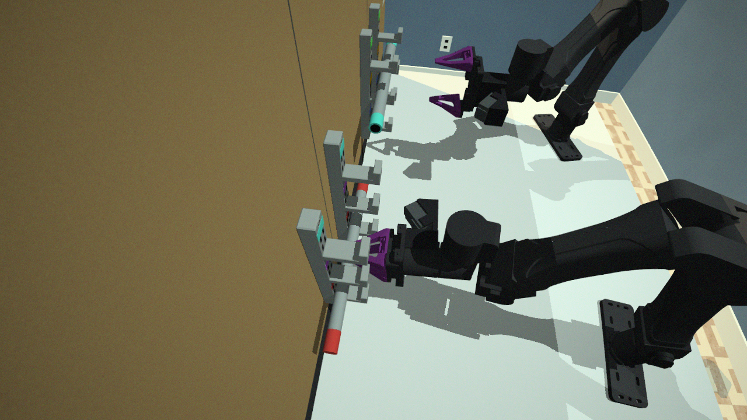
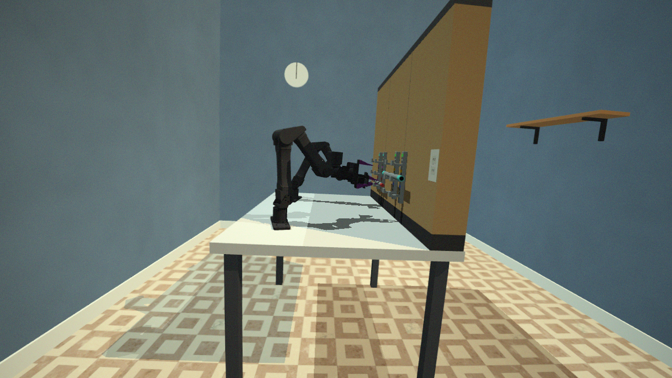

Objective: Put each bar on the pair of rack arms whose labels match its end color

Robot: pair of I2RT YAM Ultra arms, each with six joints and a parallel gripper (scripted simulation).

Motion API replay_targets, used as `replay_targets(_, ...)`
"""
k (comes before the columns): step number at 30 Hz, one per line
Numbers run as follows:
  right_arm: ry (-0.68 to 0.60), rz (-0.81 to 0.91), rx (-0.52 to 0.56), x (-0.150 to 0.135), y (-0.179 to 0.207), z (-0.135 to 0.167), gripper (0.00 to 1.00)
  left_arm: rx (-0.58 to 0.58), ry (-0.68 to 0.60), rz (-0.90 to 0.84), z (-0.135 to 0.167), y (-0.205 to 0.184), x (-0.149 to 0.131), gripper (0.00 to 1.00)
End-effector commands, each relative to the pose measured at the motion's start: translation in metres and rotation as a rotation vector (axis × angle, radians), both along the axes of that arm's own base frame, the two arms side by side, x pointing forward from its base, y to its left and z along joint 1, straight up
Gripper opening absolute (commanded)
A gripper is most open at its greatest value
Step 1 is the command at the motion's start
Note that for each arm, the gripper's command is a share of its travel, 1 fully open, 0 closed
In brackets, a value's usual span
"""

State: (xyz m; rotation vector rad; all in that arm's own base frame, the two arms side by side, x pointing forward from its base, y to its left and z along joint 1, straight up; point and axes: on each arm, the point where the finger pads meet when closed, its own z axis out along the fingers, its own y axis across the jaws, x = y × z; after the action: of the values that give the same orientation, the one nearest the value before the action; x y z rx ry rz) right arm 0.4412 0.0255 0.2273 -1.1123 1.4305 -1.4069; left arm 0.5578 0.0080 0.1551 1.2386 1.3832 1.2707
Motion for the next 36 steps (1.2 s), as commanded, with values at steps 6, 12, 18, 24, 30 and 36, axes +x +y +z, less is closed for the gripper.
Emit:
replay_targets(6, -0.043, 0.005, 0.016, 0.0004, 0.0037, 0.0100, 1.00, -0.012, -0.112, 0.007, 0.0299, 0.0057, 0.0019, 0.00)
replay_targets(12, -0.043, 0.005, 0.016, 0.0004, 0.0037, 0.0100, 1.00, -0.012, -0.112, 0.007, 0.0285, 0.0057, 0.0019, 0.00)
replay_targets(18, -0.043, 0.005, 0.016, 0.0004, 0.0037, 0.0100, 1.00, -0.012, -0.112, 0.007, 0.0274, 0.0057, 0.0019, 0.00)
replay_targets(24, -0.043, 0.005, 0.016, 0.0004, 0.0037, 0.0100, 1.00, -0.012, -0.112, 0.007, 0.0266, 0.0057, 0.0019, 0.00)
replay_targets(30, -0.043, 0.005, 0.016, 0.0004, 0.0037, 0.0100, 1.00, -0.012, -0.112, 0.007, 0.0256, 0.0057, 0.0019, 0.00)
replay_targets(36, -0.043, 0.005, 0.016, 0.0004, 0.0037, 0.0100, 1.00, -0.012, -0.112, 0.007, 0.0250, 0.0057, 0.0019, 0.00)
